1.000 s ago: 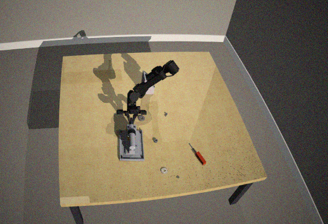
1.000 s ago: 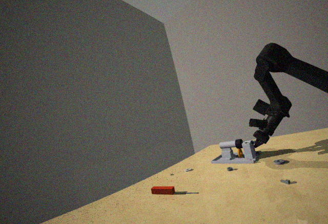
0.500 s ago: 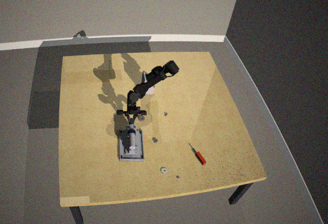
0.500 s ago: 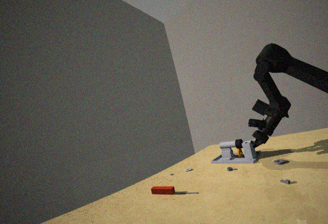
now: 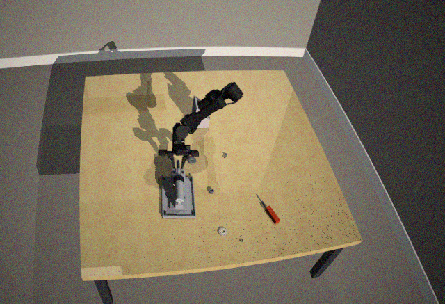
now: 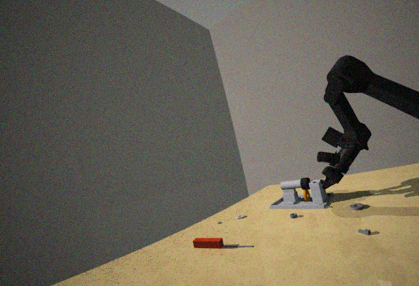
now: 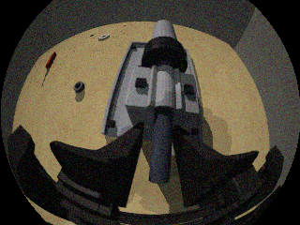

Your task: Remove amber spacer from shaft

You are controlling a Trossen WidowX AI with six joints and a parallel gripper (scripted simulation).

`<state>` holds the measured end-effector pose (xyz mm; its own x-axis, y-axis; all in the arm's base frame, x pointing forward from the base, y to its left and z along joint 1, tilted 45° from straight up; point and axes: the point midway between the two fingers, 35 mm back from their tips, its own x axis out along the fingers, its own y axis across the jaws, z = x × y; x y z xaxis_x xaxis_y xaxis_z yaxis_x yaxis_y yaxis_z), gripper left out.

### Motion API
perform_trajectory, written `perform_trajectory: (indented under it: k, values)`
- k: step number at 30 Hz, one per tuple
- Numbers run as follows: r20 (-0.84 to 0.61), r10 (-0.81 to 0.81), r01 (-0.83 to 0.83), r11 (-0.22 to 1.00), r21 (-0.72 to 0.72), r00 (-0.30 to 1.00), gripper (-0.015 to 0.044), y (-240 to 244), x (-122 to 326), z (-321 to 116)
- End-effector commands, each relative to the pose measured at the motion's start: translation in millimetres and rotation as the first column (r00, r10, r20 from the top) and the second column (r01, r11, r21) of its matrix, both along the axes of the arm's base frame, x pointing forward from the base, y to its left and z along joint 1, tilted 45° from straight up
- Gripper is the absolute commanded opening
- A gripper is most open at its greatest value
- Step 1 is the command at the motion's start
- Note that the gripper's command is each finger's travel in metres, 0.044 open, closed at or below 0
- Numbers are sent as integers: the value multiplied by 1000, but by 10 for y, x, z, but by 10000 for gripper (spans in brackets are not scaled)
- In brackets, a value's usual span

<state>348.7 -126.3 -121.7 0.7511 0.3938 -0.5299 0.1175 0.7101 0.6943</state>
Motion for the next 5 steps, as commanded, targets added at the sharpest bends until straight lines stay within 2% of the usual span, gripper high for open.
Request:
perform_trajectory:
  k: [1, 5]
  values:
    - [-1, -1, 1, 1000, -1, 1000, 236, -1, -3, -2]
    - [-2, -1, 1, 1000, -1, 1000, 341, -14, -21, 10]
